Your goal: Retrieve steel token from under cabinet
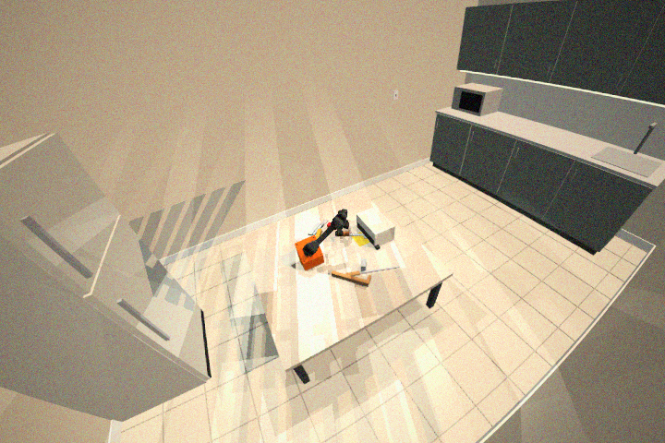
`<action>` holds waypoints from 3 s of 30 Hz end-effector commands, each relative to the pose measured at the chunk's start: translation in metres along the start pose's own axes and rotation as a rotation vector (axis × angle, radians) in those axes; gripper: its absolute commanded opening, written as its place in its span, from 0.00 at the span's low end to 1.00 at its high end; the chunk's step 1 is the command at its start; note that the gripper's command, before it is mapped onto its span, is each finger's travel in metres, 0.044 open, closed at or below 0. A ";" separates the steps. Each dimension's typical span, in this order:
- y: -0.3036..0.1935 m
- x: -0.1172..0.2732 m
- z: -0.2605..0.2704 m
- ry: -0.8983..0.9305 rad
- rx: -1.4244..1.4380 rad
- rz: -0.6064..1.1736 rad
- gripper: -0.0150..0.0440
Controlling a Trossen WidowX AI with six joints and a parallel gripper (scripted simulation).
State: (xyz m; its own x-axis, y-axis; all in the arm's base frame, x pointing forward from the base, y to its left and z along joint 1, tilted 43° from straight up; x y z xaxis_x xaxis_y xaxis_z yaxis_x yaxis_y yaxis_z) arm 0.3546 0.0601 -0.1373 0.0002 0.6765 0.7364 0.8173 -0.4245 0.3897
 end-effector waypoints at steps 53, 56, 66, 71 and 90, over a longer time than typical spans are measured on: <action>-0.051 -0.002 -0.028 -0.005 0.002 0.001 0.25; -0.057 -0.001 -0.027 -0.005 0.002 0.001 0.25; -0.077 -0.001 -0.026 -0.004 0.003 0.002 0.25; -0.086 -0.001 -0.026 -0.004 0.003 0.002 0.25; -0.101 0.002 -0.025 -0.001 0.004 0.004 0.25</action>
State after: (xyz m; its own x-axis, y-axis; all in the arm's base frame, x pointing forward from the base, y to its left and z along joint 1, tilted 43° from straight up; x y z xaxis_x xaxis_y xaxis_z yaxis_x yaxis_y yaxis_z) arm 0.2625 0.0860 -0.1599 0.0051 0.6766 0.7364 0.8190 -0.4253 0.3851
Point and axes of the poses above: the point midway between the two fingers, 35 mm back from their tips, its own x axis back along the fingers, its own z axis across the jaws, y = z × x, the point moved 4 cm from there along x, back along the fingers, and after that the axes turned 1 degree about -x, right-handed, at the moved point
